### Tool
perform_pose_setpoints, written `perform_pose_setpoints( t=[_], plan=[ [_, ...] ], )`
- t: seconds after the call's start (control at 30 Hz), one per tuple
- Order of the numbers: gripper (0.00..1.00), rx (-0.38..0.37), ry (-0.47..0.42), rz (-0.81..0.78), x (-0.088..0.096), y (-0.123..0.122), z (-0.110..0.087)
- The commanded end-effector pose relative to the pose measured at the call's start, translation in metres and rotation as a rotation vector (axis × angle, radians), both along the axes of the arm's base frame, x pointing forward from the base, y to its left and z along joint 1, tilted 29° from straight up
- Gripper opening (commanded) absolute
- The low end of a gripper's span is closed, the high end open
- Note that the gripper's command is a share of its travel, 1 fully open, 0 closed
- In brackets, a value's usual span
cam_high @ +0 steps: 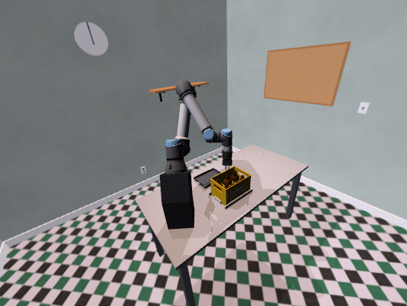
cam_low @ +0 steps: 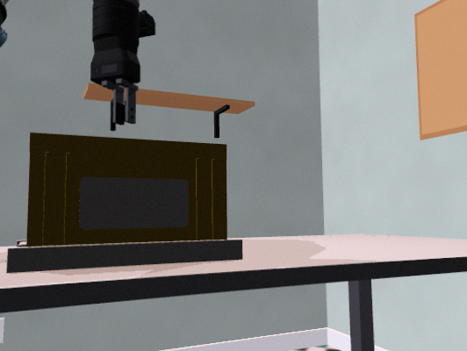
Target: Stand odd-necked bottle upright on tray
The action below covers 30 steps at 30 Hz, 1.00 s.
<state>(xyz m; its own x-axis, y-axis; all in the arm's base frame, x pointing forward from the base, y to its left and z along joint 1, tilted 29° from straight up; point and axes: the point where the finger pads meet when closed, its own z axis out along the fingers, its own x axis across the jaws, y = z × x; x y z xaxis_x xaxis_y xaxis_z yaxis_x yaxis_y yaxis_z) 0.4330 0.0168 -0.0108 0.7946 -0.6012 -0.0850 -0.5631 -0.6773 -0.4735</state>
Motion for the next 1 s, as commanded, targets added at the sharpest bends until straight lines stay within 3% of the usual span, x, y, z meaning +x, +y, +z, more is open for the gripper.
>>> perform_pose_setpoints(
  t=[0.0, 0.73, 0.83, 0.97],
  plan=[
    [0.00, -0.001, -0.001, 0.000, 0.000, 0.000, 0.000],
    [0.00, -0.001, -0.001, 0.000, 0.001, -0.001, 0.000],
    [0.00, -0.001, -0.001, 0.000, 0.010, -0.008, 0.000],
    [0.00, -0.001, -0.001, 0.000, 0.040, -0.031, -0.002]
  ],
)
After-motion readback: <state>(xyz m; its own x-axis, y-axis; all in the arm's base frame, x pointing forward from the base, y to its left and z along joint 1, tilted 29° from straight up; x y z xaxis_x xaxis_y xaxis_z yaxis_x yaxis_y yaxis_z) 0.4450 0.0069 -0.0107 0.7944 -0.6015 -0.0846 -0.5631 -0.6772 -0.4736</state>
